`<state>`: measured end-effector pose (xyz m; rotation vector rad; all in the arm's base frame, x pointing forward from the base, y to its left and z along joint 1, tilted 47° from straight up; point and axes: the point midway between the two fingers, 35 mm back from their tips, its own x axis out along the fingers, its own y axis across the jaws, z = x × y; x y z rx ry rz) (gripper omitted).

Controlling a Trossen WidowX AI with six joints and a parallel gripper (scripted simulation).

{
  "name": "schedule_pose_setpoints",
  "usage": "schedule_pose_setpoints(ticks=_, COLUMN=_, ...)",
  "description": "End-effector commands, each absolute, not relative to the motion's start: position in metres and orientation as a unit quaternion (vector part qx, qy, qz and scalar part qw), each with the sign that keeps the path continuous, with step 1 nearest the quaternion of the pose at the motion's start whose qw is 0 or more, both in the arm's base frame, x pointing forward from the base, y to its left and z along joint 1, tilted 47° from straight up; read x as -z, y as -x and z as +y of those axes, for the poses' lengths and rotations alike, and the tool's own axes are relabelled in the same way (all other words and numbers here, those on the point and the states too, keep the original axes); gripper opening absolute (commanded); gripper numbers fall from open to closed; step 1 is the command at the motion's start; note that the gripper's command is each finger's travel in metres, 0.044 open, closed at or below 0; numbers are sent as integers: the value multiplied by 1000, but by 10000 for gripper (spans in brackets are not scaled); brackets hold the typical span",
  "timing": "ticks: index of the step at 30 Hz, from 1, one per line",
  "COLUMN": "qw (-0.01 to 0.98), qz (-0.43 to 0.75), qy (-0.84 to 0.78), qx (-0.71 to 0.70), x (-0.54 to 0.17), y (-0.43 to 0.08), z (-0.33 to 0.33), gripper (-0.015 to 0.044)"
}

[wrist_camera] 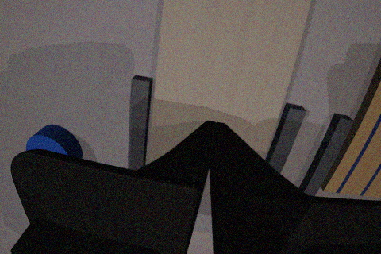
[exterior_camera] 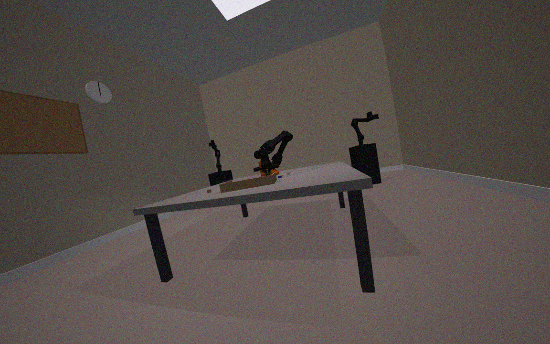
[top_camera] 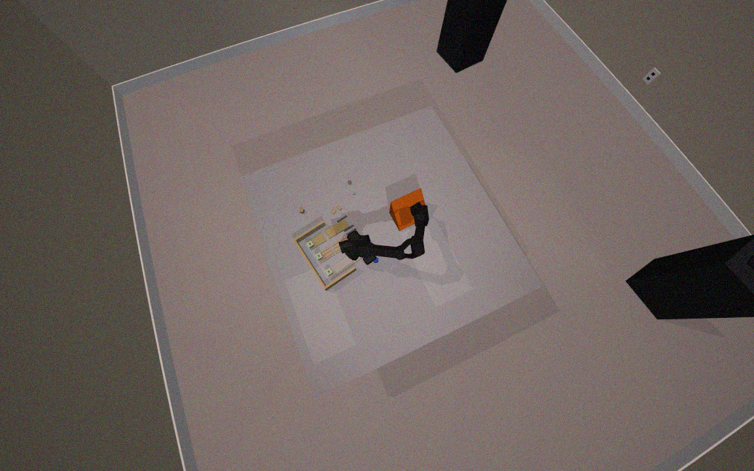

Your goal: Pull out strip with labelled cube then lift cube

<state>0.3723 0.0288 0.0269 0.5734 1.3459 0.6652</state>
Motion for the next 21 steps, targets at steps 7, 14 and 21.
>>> schedule_pose_setpoints(ticks=7, qw=693, qz=602, qy=-258, qx=-300, x=-25, y=-374, z=32, gripper=0)
schedule_pose_setpoints(ticks=14, qw=693, qz=602, qy=-258, qx=-300, x=-24, y=-369, z=32, gripper=0)
schedule_pose_setpoints(ticks=21, qw=693, qz=603, qy=-258, qx=-300, x=-22, y=-358, z=32, gripper=0)
